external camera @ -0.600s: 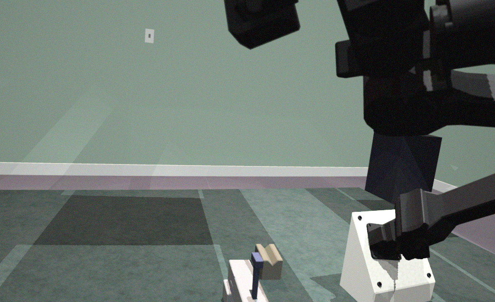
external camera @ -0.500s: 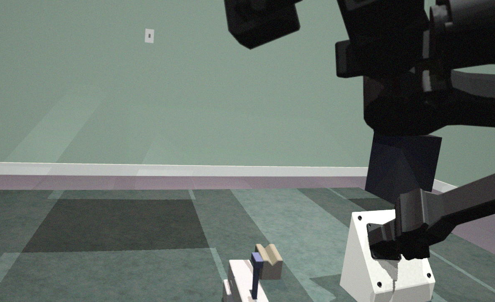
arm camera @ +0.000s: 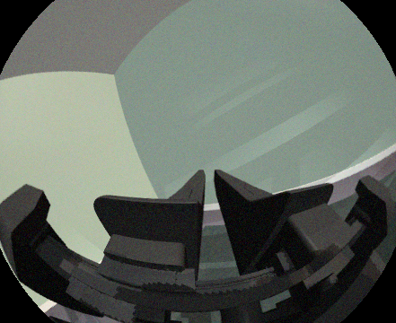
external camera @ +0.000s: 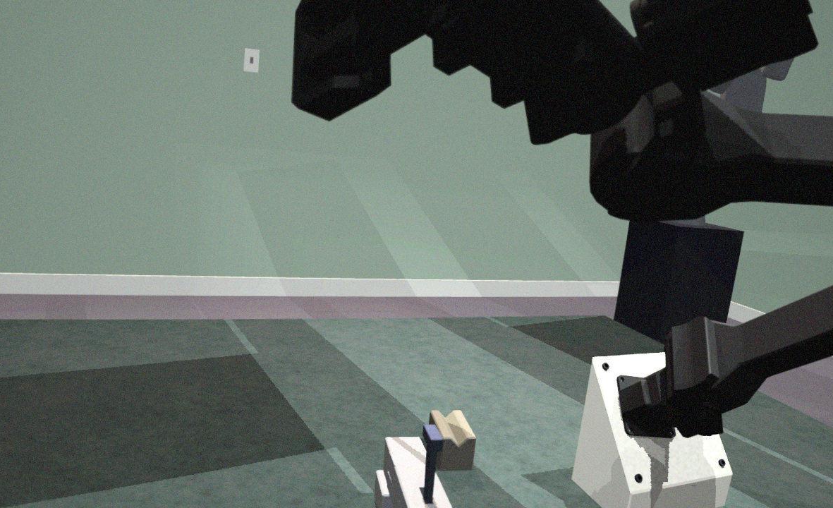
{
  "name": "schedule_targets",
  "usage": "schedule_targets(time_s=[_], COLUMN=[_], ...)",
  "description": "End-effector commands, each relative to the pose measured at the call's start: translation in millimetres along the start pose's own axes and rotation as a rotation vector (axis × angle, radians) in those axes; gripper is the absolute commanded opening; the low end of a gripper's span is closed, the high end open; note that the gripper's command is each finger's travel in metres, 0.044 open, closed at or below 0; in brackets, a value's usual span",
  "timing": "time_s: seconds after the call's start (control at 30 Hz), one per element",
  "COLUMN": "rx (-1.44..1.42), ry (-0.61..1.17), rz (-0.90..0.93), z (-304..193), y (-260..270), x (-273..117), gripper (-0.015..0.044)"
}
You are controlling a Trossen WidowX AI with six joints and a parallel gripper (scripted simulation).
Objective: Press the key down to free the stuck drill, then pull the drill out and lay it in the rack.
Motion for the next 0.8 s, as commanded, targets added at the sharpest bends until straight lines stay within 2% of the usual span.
schedule_targets(time_s=[0.0, 0.4, 0.77], rx=[-0.124, -0.271, -0.244], ry=[0.025, 0.277, 0.691], rz=[-0.305, -0.839, -1.164], z=[10.9, 6.4, -24.6], y=[-73.9, -193.5, -247.7], x=[-1.4, -56.5, -140.1], gripper=[0.0000, 0.0000, 0.0000])
Point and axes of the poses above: the point midway between the two fingers, 35 mm back from their tips, its own x axis out along the fingers, its own y axis across the jaws, z = x × y, the point moved 1 cm from there along -x, back along the fingers, and after that the axes turned 14 degrees about x, right-handed, at the moved point
